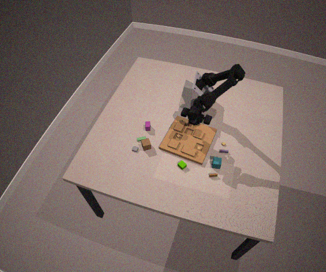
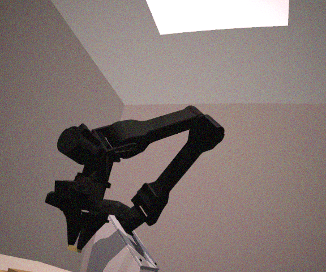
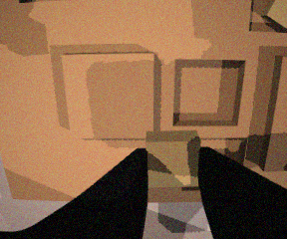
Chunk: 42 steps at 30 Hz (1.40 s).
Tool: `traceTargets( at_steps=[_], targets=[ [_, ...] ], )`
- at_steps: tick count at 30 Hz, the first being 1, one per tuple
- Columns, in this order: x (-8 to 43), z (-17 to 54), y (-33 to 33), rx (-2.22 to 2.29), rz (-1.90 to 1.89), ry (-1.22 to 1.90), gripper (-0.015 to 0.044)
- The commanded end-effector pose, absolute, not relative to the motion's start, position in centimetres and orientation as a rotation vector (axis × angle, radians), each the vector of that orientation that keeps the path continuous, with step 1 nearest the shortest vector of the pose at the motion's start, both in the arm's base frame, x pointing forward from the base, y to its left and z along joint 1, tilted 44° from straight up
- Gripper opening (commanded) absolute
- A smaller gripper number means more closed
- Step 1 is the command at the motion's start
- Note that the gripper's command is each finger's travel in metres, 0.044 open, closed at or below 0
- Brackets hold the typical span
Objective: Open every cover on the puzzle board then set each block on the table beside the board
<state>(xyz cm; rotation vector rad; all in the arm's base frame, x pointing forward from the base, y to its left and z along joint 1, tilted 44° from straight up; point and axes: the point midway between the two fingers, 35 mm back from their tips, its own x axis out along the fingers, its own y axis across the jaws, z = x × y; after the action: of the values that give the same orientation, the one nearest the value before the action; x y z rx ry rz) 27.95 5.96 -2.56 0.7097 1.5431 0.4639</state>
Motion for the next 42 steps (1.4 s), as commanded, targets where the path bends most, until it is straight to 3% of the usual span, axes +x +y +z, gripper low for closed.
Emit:
traceTargets(
  at_steps=[1, 42],
  targets=[
    [28.5, -1.5, 6.9, 0.701, 0.452, 1.541, 0.0080],
    [27.8, 8.5, 17.5, 0.706, 0.458, 1.530, 0.0080]
  ],
)
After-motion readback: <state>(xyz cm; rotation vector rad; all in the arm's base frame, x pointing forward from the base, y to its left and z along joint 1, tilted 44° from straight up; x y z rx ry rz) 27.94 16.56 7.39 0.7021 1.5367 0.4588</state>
